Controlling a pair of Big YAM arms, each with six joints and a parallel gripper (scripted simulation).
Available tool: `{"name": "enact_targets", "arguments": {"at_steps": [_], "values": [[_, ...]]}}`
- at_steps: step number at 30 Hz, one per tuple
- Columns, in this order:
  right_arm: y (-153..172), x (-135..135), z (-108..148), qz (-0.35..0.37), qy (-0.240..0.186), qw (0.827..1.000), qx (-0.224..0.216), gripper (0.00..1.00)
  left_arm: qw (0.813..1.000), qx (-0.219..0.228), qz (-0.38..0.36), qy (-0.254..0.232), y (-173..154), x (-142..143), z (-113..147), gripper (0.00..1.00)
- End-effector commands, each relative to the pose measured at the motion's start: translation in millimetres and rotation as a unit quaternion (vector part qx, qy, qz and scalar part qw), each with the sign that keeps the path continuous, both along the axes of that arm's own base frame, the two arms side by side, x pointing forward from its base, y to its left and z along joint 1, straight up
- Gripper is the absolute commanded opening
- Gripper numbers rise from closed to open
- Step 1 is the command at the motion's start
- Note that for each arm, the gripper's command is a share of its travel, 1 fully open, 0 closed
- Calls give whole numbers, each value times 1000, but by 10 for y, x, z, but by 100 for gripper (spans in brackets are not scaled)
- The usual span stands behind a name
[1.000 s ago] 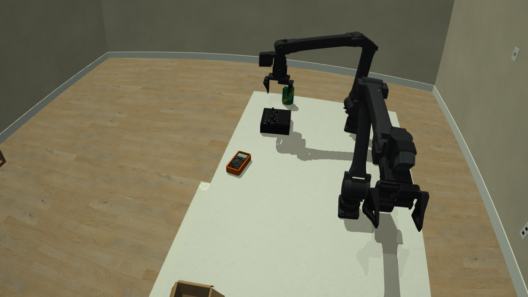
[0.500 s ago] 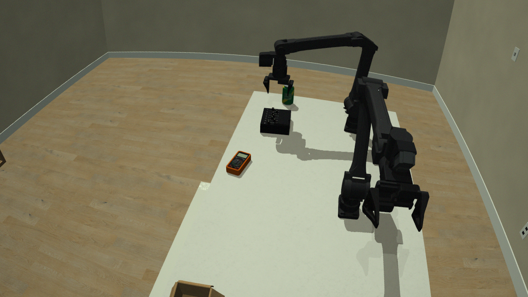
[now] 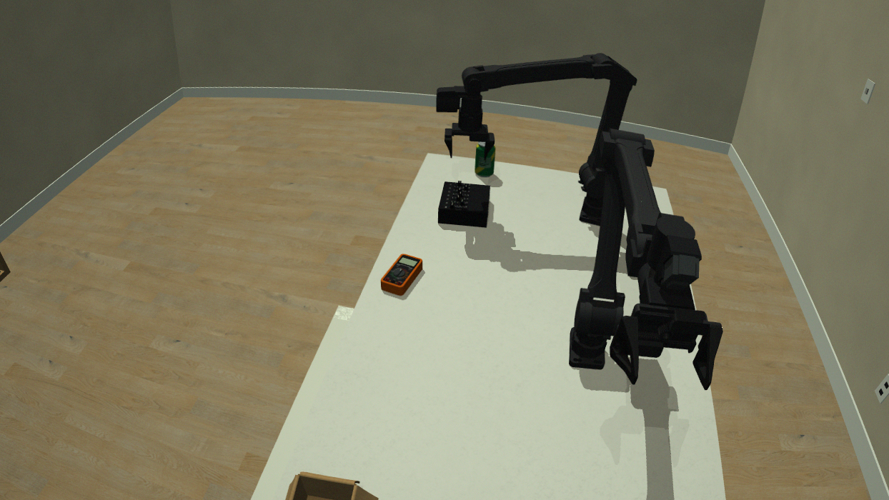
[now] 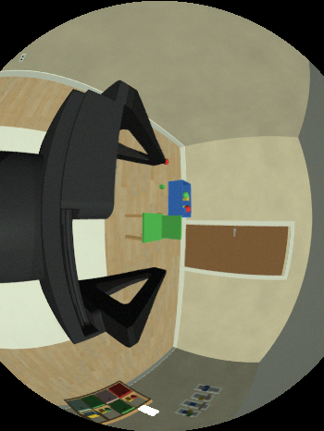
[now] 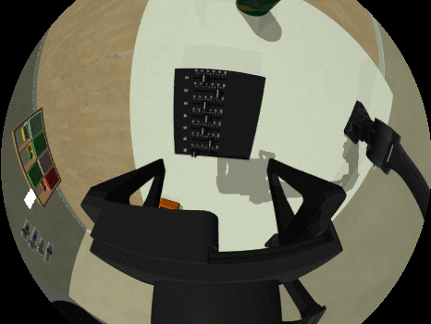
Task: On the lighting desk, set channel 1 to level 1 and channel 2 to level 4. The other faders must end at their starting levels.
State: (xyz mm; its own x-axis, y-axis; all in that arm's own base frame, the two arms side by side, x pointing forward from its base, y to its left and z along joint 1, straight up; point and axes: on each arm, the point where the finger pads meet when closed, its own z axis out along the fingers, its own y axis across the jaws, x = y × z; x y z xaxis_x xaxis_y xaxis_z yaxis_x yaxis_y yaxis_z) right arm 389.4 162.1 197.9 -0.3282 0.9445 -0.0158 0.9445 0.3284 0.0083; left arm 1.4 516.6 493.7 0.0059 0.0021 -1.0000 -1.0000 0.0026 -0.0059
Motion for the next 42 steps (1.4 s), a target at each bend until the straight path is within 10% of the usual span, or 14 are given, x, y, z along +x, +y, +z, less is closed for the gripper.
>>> {"name": "enact_targets", "arguments": {"at_steps": [1,15,30,32,33,42], "values": [[94,130,318,78,-32,996,8,100,999,36,5,8,58,-37,385,100],[180,151,486,372,-37,927,-34,100,999,36,5,8,58,-37,385,100],[255,112,705,697,12,710,-102,100,999,36,5,8,58,-37,385,100],[255,112,705,697,12,710,-102,100,999,36,5,8,58,-37,385,100],[182,41,567,737,26,667,-105,100,999,36,5,8,58,-37,385,100],[215,46,724,859,67,490,-131,100,999,36,5,8,58,-37,385,100]]}}
